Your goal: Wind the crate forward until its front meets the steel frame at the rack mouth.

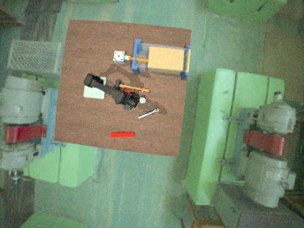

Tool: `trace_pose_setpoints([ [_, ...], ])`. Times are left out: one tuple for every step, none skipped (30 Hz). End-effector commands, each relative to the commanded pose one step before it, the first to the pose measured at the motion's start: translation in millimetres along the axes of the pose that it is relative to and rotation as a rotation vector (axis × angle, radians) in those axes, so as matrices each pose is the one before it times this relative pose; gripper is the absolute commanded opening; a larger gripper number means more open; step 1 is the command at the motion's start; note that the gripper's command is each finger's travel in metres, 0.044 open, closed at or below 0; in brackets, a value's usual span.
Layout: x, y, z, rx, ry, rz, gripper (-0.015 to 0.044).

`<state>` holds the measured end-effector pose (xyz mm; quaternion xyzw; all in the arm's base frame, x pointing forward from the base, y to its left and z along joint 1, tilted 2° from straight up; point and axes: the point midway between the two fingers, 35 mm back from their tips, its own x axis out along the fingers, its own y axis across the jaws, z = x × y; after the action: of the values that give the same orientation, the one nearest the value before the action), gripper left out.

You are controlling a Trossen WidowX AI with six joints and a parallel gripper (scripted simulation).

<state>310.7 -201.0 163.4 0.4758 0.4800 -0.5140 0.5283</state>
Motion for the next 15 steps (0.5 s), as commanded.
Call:
trace_pose_setpoints([
  [-5.32, 8.84, -19.33, -0.1774, 0.00428, 0.02334, 0.0000],
  [-1.08, 3.28, -4.87, -0.0482, 0.00153, 0.00549, 0.0000],
  [-0.72, 2.37, -3.26, -0.0331, 0.00097, 0.00379, 0.0000],
  [-0.71, 2.44, -3.20, -0.0331, 0.00092, 0.00381, 0.0000],
  [-0.70, 2.51, -3.14, -0.0331, 0.00086, 0.00383, 0.0000],
  [-0.59, 2.38, -2.83, -0.0354, 0.00018, 0.00357, 0.0000],
  [-0.69, 2.93, -3.31, -0.0423, 0.00012, 0.00427, 0.0000],
  [-0.71, 3.17, -3.37, -0.0444, 0.00003, 0.00448, 0.0000],
  [-0.74, 3.47, -3.47, -0.0470, -0.00009, 0.00475, 0.0000],
  [-0.73, 3.60, -3.36, -0.0473, -0.00021, 0.00478, 0.0000],
  [-0.72, 3.71, -3.24, -0.0473, -0.00033, 0.00478, 0.0000],
  [-0.70, 3.80, -3.10, -0.0472, -0.00045, 0.00476, 0.0000],
  [-0.69, 3.90, -2.97, -0.0472, -0.00057, 0.00475, 0.0000],
  [-0.68, 4.01, -2.84, -0.0472, -0.00067, 0.00476, 0.0000],
  [-0.70, 4.36, -2.84, -0.0479, -0.00048, 0.00507, 0.0000],
])
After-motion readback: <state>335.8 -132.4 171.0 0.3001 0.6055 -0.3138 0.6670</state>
